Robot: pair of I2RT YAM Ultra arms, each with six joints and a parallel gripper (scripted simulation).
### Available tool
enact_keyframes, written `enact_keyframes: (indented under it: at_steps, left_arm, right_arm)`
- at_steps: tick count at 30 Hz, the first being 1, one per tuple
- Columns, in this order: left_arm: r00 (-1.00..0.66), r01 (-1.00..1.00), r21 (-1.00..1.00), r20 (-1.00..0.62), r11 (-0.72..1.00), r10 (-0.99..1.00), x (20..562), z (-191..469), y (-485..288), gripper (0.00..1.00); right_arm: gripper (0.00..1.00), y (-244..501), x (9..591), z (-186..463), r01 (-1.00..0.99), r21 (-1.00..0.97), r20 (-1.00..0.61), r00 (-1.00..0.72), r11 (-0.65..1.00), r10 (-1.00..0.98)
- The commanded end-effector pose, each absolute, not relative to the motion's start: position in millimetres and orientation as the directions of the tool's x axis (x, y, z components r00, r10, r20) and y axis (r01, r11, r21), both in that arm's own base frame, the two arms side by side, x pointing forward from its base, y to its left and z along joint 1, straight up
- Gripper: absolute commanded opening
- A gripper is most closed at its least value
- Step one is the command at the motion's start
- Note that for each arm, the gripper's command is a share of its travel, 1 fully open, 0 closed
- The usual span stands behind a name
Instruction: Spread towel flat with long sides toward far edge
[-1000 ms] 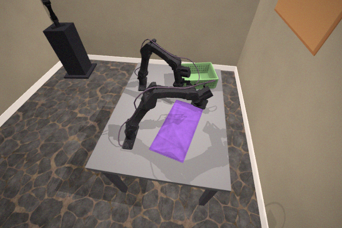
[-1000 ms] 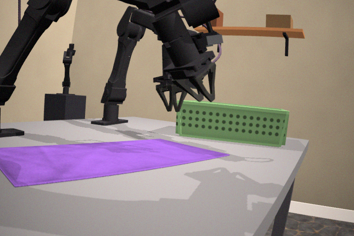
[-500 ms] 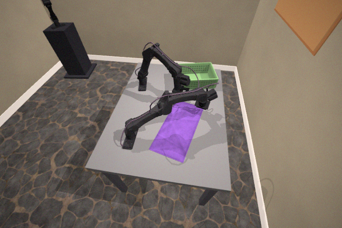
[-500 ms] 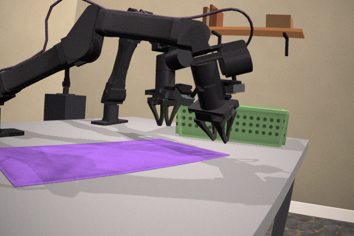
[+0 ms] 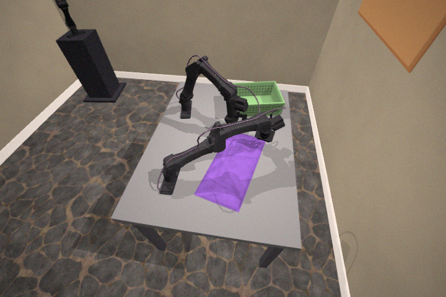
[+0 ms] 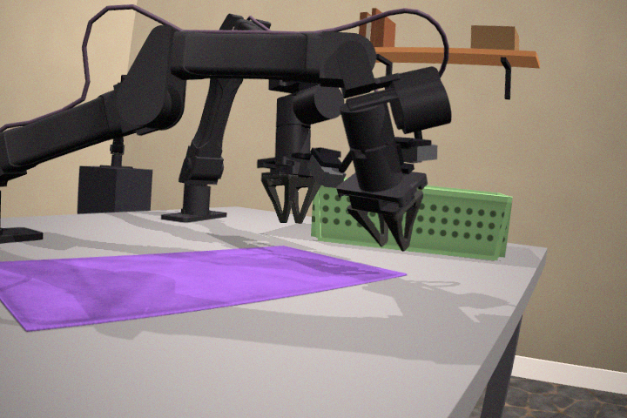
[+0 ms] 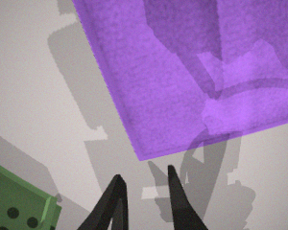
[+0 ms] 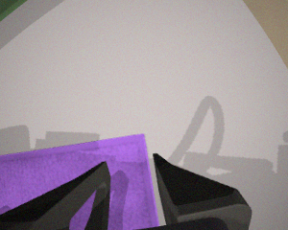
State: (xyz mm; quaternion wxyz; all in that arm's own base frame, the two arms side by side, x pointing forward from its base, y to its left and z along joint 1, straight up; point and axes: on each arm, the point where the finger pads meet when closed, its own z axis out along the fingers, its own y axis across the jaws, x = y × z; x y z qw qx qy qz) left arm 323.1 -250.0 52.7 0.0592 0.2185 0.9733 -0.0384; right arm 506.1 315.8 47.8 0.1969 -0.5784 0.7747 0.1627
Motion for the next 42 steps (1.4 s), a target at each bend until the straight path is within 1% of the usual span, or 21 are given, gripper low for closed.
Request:
enact_keyframes:
  at_steps: [1,9,10,16,17,18,20,21,23,27,42]
  left_arm:
    - [-0.897,0.428,-0.052,-0.152,0.902,0.416,326,58,-252,0.34]
    - [-0.897,0.428,-0.052,-0.152,0.902,0.416,325,55,-251,0.34]
    - [-0.902,0.419,-0.045,-0.131,0.907,0.411,322,36,-247,0.34]
    - [-0.9,0.424,-0.044,-0.127,0.904,0.416,321,25,-250,0.34]
    - [-0.892,0.427,-0.058,-0.192,0.902,0.41,333,47,-260,0.34]
    - [-0.901,0.424,-0.044,-0.127,0.905,0.416,323,10,-249,0.34]
    - [-0.9,0.424,-0.044,-0.127,0.905,0.416,323,10,-249,0.34]
    - [-0.9,0.425,-0.044,-0.127,0.904,0.417,323,3,-251,0.34]
    - [-0.9,0.425,-0.044,-0.127,0.904,0.417,323,3,-251,0.34]
    - [-0.896,0.427,-0.052,-0.162,0.903,0.414,323,15,-253,0.34]
    - [-0.899,0.426,-0.048,-0.14,0.904,0.416,321,4,-249,0.34]
  right_arm:
    - [0.34,317,506,57,-0.963,0.044,-0.483,-0.254,0.267,-0.838]
    - [0.34,323,500,53,-0.964,0.044,-0.48,-0.251,0.263,-0.84]
    - [0.34,316,505,46,-0.96,0.049,-0.503,-0.262,0.276,-0.824]
    - [0.34,313,508,35,-0.961,0.038,-0.478,-0.259,0.274,-0.84]
    - [0.34,314,508,35,-0.961,0.041,-0.48,-0.258,0.273,-0.838]
    - [0.34,310,511,24,-0.96,0.044,-0.484,-0.262,0.276,-0.835]
    - [0.34,310,511,24,-0.96,0.044,-0.484,-0.262,0.276,-0.835]
    - [0.34,309,510,6,-0.959,0.057,-0.474,-0.269,0.276,-0.838]
    - [0.34,313,512,27,-0.962,0.029,-0.495,-0.251,0.272,-0.832]
    - [0.34,323,505,23,-0.962,0.033,-0.492,-0.251,0.27,-0.834]
    - [0.34,320,506,19,-0.96,0.038,-0.514,-0.258,0.279,-0.818]
